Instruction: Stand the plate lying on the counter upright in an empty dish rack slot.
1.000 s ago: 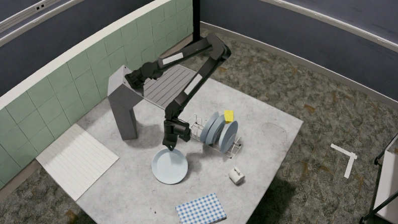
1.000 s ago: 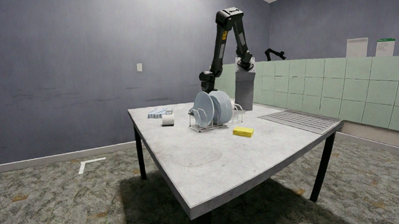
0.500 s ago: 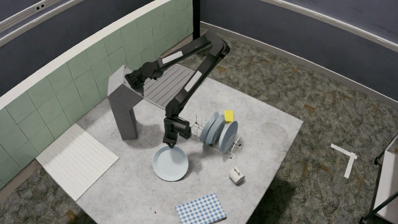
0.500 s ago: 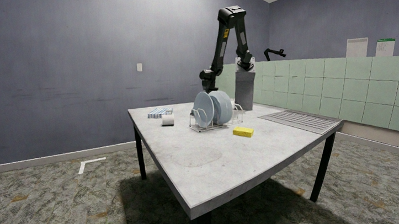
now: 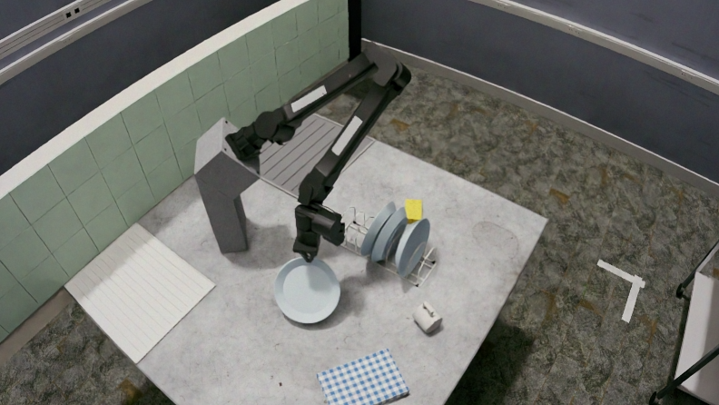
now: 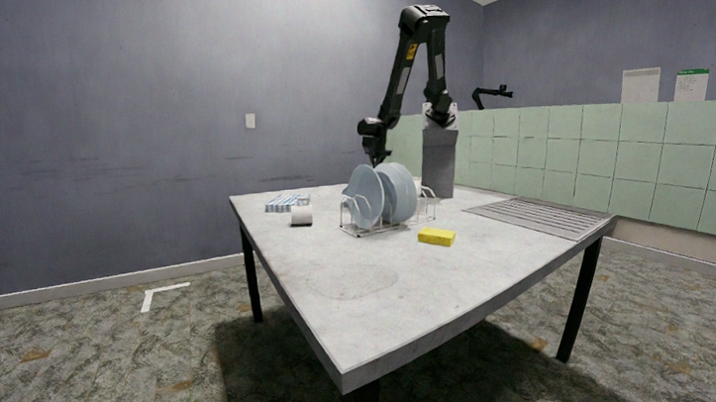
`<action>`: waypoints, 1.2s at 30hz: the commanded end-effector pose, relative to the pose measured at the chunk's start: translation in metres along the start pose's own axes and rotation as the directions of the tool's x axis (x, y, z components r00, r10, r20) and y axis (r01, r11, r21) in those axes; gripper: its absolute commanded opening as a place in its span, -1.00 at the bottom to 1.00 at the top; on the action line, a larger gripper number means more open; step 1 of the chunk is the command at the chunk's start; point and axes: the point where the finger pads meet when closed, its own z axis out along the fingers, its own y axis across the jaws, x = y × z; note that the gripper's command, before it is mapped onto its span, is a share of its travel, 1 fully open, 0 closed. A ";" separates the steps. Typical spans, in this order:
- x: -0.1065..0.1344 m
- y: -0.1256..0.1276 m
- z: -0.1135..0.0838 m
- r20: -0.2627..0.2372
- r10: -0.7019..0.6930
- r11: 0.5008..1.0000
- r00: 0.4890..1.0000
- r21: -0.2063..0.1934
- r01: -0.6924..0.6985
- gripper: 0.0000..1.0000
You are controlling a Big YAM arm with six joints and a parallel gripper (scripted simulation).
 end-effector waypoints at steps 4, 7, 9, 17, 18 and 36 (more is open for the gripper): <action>0.003 -0.012 -0.030 0.004 0.005 0.999 1.000 0.039 -0.005 -1.00; 0.002 -0.014 -0.039 0.005 0.003 0.999 1.000 0.040 -0.004 -1.00; 0.002 -0.015 -0.045 0.006 0.003 0.999 1.000 0.040 -0.003 -1.00; -0.002 -0.020 -0.064 0.011 -0.004 0.999 1.000 0.044 0.003 -1.00; -0.002 -0.020 -0.067 0.012 -0.004 0.999 1.000 0.044 0.004 -1.00; -0.009 -0.031 -0.117 0.019 -0.017 0.998 1.000 0.053 0.016 -1.00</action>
